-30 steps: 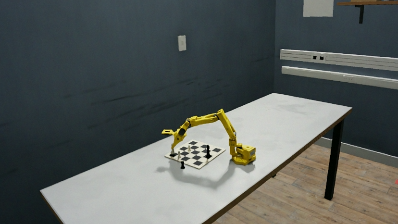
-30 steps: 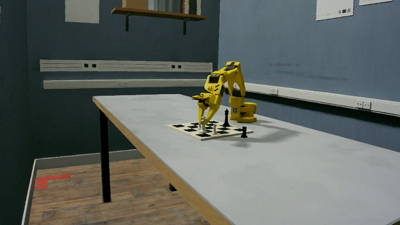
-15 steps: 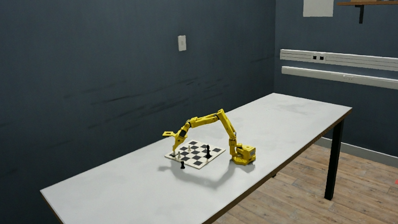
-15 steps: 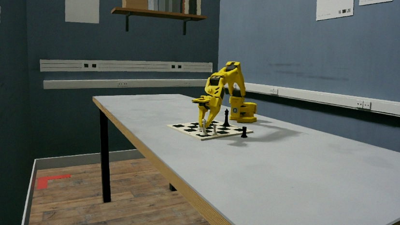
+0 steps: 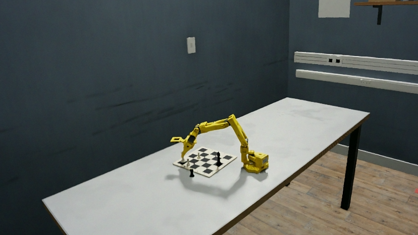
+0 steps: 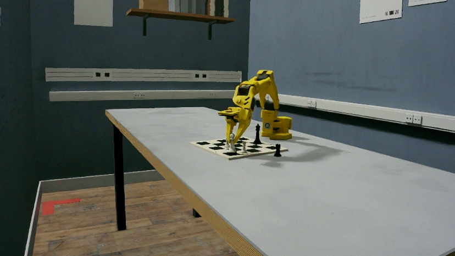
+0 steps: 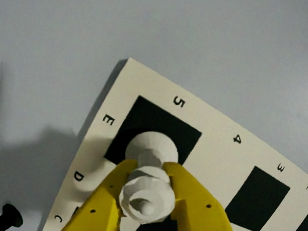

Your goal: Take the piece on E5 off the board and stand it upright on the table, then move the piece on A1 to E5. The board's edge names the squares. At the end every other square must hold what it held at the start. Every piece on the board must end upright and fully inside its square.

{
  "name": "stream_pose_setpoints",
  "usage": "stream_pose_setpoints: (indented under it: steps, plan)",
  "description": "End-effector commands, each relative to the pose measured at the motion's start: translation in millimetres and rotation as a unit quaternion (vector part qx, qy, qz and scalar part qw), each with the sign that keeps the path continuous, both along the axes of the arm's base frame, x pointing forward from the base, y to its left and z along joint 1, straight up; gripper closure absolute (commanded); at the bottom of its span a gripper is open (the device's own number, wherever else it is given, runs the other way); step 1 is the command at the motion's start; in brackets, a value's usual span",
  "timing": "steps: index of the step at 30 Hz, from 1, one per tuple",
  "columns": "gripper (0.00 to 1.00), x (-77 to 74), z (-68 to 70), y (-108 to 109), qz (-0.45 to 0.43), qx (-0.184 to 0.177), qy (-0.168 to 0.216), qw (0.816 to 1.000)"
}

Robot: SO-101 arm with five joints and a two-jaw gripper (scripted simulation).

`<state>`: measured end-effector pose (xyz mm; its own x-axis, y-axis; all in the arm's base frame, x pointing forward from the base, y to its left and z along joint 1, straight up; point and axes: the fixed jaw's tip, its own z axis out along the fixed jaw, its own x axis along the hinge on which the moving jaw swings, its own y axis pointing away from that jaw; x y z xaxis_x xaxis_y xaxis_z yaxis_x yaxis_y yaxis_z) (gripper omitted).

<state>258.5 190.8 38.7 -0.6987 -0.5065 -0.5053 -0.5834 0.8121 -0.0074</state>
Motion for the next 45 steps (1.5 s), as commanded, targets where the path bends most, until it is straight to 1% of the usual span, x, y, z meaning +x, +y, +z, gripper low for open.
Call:
stream_pose_setpoints:
  steps: [1, 5, 18, 26, 39, 41, 43, 45]
  plan:
    - [1.0, 2.5, 12.0, 5.3, 0.003, 0.01, -0.011, 1.0]
    - [1.0, 4.2, 15.3, 6.5, 0.003, 0.01, -0.011, 1.0]
    - [1.0, 4.3, 14.5, 6.6, 0.003, 0.01, -0.011, 1.0]
    - [1.0, 4.4, 9.8, 6.7, 0.003, 0.01, -0.011, 1.0]
    - [1.0, 4.4, 6.7, 6.7, 0.003, 0.01, -0.011, 1.0]
    - [1.0, 3.7, 3.6, 6.1, 0.003, 0.01, -0.011, 1.0]
    - [1.0, 1.8, -3.3, 4.8, 0.003, 0.01, -0.011, 1.0]
    - [1.0, 1.8, -3.3, 4.8, 0.003, 0.01, -0.011, 1.0]
